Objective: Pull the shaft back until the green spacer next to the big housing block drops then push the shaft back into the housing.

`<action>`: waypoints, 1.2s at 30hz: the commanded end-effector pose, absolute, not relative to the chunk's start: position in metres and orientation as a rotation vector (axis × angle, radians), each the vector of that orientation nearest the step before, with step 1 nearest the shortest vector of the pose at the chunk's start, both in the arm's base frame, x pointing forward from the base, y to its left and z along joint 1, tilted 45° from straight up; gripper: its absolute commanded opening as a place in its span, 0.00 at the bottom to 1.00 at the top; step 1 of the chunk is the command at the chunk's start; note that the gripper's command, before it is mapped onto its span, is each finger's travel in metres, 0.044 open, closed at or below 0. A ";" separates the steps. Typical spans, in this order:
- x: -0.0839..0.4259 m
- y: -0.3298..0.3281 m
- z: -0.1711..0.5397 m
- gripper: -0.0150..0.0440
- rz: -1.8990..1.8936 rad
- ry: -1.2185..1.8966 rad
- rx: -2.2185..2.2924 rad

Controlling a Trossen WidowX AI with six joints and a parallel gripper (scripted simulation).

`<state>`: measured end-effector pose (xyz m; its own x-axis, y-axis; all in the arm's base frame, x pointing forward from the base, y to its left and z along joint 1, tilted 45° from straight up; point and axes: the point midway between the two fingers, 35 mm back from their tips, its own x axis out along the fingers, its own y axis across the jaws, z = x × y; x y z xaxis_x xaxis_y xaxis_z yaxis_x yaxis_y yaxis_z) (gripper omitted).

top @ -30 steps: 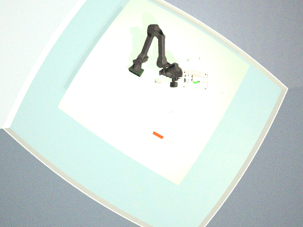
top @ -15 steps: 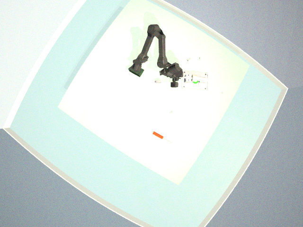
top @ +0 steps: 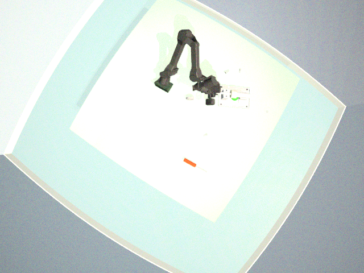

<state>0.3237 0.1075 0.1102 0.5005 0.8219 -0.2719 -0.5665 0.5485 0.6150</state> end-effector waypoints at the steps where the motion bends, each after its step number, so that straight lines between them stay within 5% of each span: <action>1: 0.327 0.108 0.112 0.25 0.876 0.584 0.488; 36: 0.336 0.113 0.115 0.25 0.877 0.584 0.489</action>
